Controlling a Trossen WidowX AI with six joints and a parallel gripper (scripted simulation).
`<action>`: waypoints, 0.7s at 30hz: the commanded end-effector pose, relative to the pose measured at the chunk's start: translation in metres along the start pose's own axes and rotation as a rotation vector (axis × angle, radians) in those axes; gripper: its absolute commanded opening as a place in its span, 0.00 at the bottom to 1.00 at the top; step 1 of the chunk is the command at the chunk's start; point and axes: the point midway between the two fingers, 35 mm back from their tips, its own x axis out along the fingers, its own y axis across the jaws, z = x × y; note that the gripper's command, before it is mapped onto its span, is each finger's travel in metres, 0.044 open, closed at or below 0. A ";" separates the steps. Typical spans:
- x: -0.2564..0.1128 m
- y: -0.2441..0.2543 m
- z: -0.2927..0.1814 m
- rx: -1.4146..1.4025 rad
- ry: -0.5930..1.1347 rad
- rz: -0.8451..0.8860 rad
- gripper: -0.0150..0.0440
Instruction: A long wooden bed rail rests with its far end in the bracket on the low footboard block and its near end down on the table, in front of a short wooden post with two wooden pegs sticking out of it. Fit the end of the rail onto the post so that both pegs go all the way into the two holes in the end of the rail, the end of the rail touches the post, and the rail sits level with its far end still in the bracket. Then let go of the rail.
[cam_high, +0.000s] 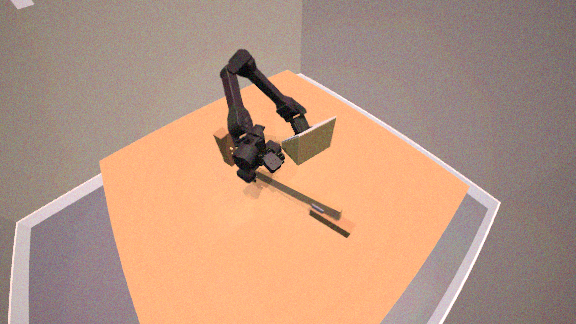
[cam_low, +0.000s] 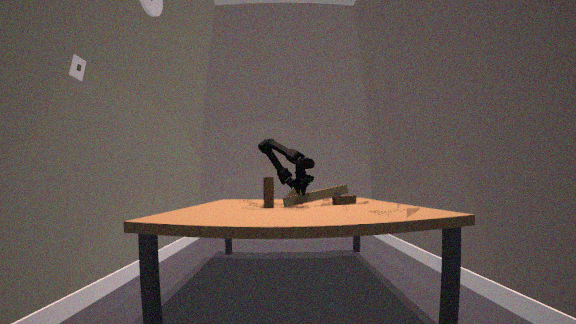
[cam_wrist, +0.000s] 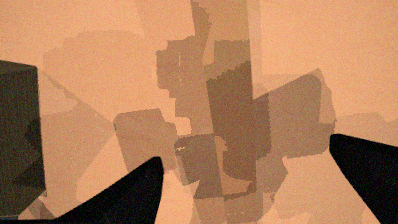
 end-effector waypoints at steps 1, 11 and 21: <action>0.010 0.003 0.001 -0.011 0.006 0.013 1.00; 0.026 0.004 0.000 -0.010 0.008 0.014 1.00; 0.041 0.006 -0.001 -0.010 0.011 0.016 1.00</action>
